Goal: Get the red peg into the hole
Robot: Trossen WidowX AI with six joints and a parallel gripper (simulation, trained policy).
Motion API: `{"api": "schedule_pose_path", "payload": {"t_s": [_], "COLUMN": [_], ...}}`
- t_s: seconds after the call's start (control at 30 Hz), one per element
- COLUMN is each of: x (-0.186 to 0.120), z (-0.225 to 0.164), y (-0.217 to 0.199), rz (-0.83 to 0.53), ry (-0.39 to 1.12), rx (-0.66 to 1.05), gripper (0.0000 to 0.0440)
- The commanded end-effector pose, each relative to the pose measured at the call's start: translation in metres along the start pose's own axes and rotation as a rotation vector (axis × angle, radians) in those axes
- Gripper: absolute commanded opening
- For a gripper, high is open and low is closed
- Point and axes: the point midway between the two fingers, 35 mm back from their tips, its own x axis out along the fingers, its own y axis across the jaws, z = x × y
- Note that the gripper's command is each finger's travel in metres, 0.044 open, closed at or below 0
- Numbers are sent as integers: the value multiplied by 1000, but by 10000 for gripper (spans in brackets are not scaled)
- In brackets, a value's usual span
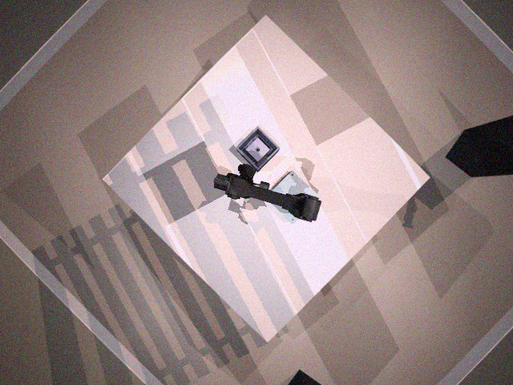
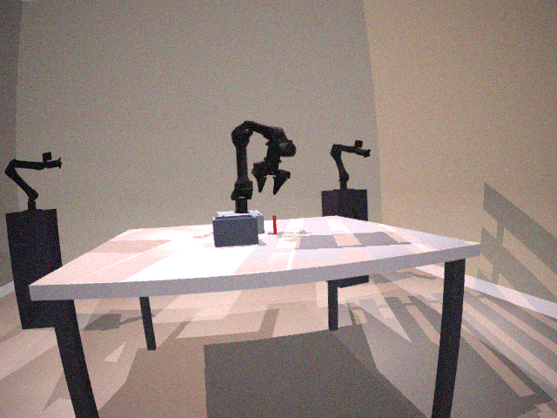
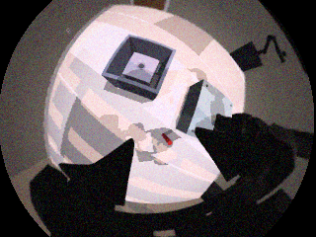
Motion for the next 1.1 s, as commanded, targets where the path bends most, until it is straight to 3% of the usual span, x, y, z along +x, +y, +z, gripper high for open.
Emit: {"api": "schedule_pose_path", "payload": {"t_s": [0.0,0.43,0.87,0.97,1.07], "x": [10,65,122,130,137], "z": [-12,-42,-69,-74,-79], "y": [-7,-15,-11,-13,-17], "rz": [-36,-117,-38,-30,-32], "ry": [14,30,27,29,37], "rx": [-12,-40,-81,-91,-94], "gripper": [440,440,436,416,364]}}
